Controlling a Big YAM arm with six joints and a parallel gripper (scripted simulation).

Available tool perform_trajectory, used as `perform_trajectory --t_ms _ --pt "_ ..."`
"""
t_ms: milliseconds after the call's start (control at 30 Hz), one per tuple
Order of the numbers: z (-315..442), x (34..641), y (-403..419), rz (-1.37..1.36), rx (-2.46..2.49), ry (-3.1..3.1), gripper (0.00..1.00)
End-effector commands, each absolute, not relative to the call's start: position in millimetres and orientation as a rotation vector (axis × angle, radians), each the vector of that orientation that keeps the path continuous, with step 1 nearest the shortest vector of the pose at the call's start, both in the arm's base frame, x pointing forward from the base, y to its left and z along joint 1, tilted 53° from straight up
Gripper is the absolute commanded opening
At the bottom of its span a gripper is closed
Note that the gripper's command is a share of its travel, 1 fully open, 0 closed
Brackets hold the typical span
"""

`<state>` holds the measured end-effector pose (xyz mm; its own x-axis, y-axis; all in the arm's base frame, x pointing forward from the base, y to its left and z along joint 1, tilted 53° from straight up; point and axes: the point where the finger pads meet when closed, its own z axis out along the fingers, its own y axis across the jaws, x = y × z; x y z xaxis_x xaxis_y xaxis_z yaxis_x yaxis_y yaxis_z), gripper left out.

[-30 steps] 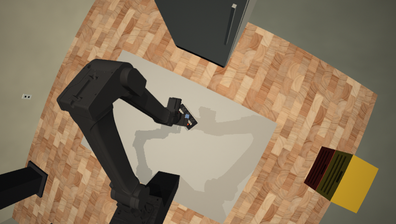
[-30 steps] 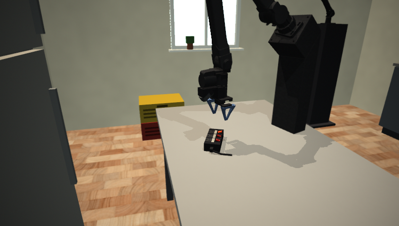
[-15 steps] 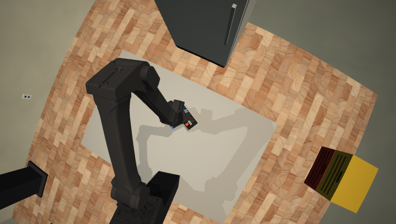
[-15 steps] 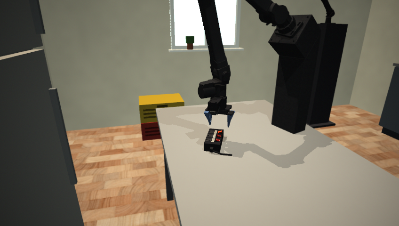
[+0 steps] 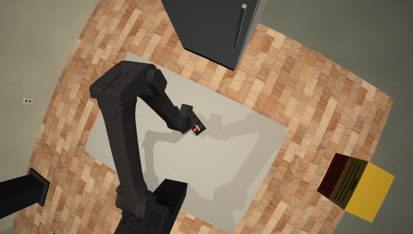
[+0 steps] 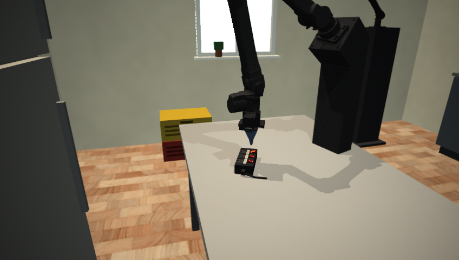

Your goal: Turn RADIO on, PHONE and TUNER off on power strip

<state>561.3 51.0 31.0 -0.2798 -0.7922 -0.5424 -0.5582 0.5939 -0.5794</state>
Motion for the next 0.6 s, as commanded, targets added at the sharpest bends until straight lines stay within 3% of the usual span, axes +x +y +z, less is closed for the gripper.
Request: perform_trajectory --t_ms 0,567 --pt "39.2 561.6 43.5 -0.369 -1.067 1.954 0.00" --pt "39.2 561.6 43.5 -0.366 -1.061 1.956 0.00"
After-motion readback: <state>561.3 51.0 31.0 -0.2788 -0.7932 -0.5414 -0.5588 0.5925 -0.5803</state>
